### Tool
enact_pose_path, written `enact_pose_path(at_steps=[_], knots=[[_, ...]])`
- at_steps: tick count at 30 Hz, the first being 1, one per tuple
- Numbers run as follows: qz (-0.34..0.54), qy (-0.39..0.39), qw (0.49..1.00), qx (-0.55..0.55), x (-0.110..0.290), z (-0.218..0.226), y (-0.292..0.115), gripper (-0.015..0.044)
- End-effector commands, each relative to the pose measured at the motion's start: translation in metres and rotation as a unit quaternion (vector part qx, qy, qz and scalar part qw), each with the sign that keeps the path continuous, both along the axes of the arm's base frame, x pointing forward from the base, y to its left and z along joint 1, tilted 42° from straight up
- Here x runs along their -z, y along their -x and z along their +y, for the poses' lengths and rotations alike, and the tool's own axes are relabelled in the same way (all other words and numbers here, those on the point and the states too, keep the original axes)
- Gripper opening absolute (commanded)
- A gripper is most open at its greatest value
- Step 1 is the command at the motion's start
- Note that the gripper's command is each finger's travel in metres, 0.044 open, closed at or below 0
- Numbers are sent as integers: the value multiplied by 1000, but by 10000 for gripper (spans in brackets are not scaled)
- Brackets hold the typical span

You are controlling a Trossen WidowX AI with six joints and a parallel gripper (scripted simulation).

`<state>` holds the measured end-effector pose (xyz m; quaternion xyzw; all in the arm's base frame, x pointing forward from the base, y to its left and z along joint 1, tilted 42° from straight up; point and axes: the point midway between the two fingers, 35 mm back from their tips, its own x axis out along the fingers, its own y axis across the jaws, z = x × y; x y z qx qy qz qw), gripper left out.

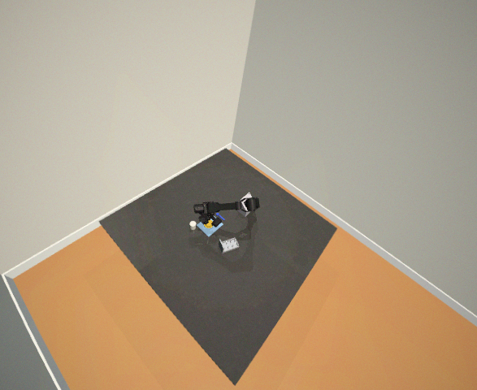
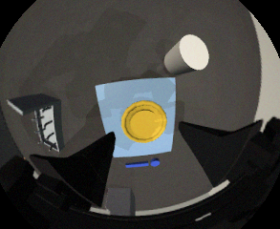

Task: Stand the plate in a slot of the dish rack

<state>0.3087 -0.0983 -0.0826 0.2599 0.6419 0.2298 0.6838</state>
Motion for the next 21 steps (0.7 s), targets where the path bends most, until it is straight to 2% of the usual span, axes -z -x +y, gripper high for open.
enact_pose_path(at_steps=[1, 21], knots=[[4, -4, 1000, 2, 7, 6, 1, 400], [3, -6, 1000, 2, 31, 27, 2, 400]])
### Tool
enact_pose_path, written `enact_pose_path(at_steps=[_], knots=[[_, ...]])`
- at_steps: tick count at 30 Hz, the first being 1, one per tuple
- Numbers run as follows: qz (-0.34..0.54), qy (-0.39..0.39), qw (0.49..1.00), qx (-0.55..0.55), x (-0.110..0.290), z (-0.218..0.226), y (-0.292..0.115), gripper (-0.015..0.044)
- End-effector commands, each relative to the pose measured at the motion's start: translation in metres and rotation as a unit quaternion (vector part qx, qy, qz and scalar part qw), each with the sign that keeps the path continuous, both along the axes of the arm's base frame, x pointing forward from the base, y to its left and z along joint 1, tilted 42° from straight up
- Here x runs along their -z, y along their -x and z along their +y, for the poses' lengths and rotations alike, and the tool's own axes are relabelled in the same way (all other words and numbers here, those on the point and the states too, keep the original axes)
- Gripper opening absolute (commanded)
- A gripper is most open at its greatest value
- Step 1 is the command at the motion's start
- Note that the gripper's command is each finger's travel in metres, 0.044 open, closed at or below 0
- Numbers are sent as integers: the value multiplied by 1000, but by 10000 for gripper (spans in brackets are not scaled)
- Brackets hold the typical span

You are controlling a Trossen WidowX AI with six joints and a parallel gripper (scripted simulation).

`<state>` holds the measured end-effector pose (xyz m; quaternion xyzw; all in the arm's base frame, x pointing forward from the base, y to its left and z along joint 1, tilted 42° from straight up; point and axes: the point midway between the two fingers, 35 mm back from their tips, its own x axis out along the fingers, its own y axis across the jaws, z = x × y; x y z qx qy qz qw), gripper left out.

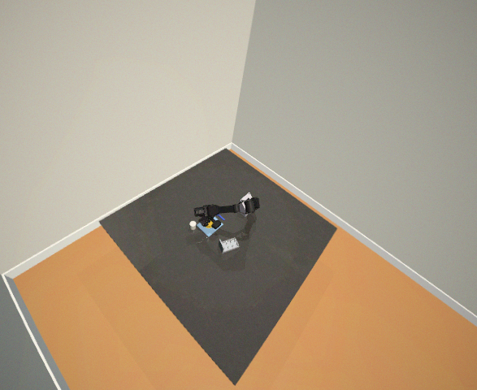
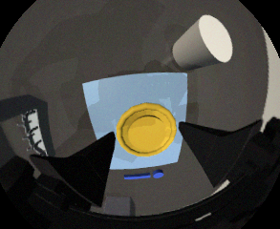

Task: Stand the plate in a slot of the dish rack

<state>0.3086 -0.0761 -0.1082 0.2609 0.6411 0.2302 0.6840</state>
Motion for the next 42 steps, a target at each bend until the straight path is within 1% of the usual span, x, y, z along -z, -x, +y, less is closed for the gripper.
enact_pose_path(at_steps=[1, 10, 21, 25, 33, 34, 42], knots=[[4, -5, 1000, 2, 6, 6, 2, 400], [4, -5, 1000, 2, 6, 6, 2, 398], [4, -5, 1000, 2, 6, 6, 2, 325], [4, -3, 1000, 2, 1, -1, 1, 220], [6, 1, 1000, 4, -29, -34, -4, 10], [6, 1, 1000, 4, -33, -38, -4, 0], [6, 2, 1000, 3, -63, -67, -3, 0]])
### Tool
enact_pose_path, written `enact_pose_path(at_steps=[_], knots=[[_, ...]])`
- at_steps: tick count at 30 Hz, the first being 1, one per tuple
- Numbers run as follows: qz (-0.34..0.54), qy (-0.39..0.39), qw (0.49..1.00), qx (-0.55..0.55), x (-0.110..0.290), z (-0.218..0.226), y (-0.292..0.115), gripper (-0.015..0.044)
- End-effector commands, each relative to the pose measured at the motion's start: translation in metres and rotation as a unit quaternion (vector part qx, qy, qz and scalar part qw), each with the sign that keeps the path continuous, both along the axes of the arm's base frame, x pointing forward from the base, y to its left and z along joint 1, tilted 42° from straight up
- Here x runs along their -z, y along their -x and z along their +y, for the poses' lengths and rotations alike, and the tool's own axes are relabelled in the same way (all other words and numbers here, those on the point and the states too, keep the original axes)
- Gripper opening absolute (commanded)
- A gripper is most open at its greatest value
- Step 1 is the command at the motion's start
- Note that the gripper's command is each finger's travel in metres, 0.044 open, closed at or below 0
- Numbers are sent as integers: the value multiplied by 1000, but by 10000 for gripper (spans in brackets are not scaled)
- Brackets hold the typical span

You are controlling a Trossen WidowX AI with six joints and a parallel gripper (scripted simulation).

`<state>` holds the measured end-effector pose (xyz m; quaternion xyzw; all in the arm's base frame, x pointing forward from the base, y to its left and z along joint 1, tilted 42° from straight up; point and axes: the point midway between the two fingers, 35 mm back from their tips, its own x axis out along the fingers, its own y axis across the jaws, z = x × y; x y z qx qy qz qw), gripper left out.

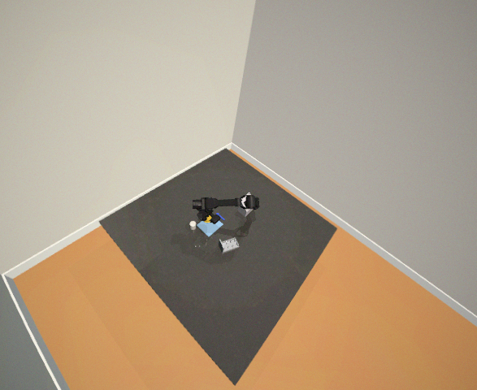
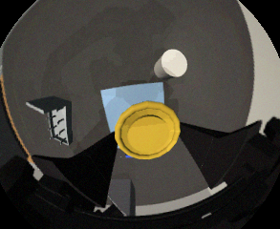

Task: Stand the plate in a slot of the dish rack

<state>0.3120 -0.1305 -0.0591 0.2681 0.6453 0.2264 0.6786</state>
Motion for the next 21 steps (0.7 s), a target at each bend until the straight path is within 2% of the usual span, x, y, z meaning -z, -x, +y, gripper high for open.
enact_pose_path(at_steps=[1, 21], knots=[[-3, 5, 1000, -2, -17, -16, 0, 0], [-2, 2, 1000, -1, -70, -61, 4, 0]])
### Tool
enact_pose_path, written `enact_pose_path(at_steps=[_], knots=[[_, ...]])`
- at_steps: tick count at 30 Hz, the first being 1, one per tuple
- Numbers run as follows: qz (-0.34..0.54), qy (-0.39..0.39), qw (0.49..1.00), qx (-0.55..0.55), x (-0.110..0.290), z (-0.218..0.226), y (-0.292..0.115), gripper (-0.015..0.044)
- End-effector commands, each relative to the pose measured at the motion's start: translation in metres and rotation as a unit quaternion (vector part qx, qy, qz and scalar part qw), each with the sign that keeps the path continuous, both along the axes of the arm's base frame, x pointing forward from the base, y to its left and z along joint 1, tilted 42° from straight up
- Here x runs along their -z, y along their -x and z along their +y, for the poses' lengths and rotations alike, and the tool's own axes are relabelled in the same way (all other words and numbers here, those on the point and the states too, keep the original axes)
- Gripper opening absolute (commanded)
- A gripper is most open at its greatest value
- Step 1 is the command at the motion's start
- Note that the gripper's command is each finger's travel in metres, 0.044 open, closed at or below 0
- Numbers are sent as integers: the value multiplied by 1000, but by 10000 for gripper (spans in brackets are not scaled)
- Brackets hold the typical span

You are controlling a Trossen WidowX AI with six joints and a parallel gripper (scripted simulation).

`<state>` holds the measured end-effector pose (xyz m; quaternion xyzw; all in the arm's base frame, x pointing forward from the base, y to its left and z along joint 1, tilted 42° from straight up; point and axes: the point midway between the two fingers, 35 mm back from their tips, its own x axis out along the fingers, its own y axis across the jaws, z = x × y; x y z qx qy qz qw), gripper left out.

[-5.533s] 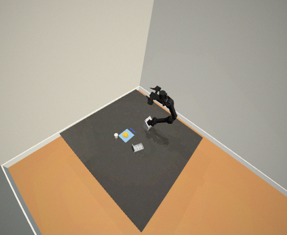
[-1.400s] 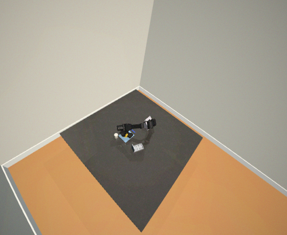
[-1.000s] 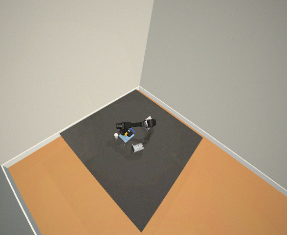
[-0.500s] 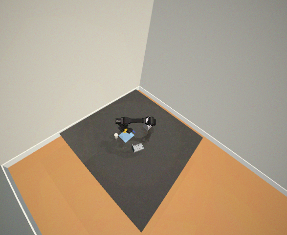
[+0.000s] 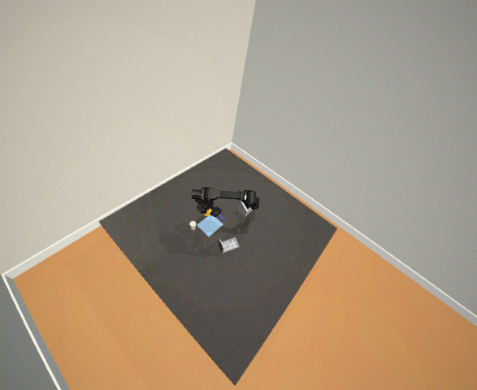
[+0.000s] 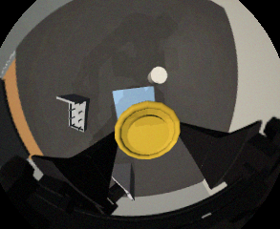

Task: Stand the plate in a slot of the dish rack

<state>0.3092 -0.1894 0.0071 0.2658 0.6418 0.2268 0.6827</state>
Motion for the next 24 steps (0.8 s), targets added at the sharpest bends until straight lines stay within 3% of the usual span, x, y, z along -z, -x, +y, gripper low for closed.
enact_pose_path(at_steps=[1, 12, 24], knots=[[9, 0, 1000, 6, -6, -1, 1, 0], [130, -9, 980, 148, -50, 38, -5, 0], [258, -21, 919, 299, -94, 84, 0, 0]])
